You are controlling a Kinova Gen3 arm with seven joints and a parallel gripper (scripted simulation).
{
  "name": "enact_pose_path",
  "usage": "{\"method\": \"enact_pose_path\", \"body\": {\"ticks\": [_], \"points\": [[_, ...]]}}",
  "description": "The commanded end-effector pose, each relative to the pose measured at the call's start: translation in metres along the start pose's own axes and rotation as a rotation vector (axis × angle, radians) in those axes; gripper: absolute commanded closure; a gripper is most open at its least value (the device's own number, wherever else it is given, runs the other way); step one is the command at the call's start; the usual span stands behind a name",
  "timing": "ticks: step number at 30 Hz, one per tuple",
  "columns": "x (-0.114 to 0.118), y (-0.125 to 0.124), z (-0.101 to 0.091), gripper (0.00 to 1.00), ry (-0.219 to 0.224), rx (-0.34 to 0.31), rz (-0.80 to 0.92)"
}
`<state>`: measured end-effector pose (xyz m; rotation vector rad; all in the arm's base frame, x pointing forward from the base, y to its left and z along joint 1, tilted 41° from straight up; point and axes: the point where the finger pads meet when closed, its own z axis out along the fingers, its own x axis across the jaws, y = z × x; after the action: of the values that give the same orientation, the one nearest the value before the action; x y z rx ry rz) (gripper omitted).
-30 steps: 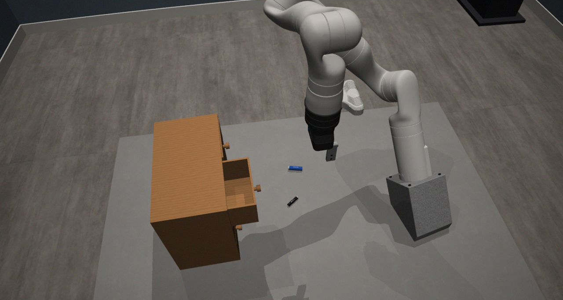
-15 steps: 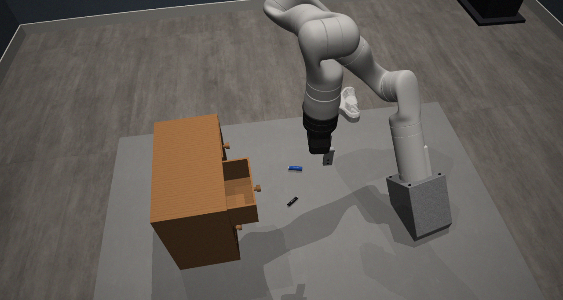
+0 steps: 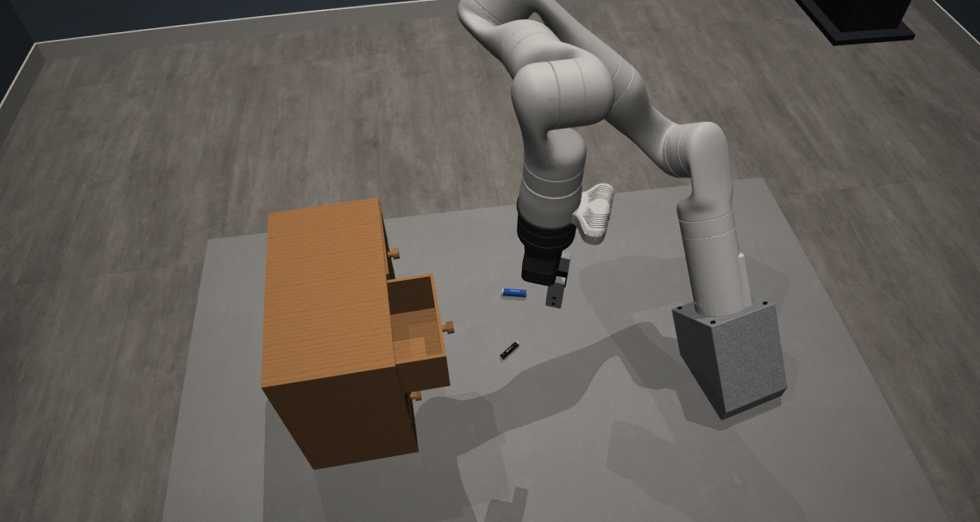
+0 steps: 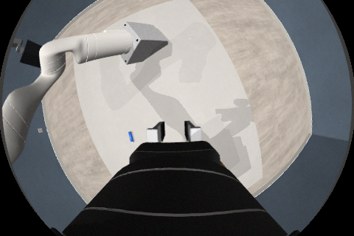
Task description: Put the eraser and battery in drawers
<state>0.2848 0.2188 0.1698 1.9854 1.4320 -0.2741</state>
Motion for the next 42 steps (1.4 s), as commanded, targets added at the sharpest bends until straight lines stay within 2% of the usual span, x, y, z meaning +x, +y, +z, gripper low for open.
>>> {"method": "enact_pose_path", "body": {"ticks": [1, 16, 18, 22, 33, 35, 42], "points": [[-0.002, 0.002, 0.002, 0.33, -0.001, -0.003, 0.013], [0.008, 0.026, 0.061, 0.33, 0.011, -0.025, 0.517], [0.008, 0.026, 0.061, 0.33, 0.011, -0.025, 0.517], [0.008, 0.034, 0.078, 0.33, 0.014, -0.029, 0.668], [0.0, 0.055, 0.128, 0.33, 0.021, -0.031, 1.086], [0.0, 0.055, 0.128, 0.33, 0.021, -0.031, 1.086], [-0.012, 0.065, 0.157, 0.33, 0.019, -0.026, 1.338]]}}
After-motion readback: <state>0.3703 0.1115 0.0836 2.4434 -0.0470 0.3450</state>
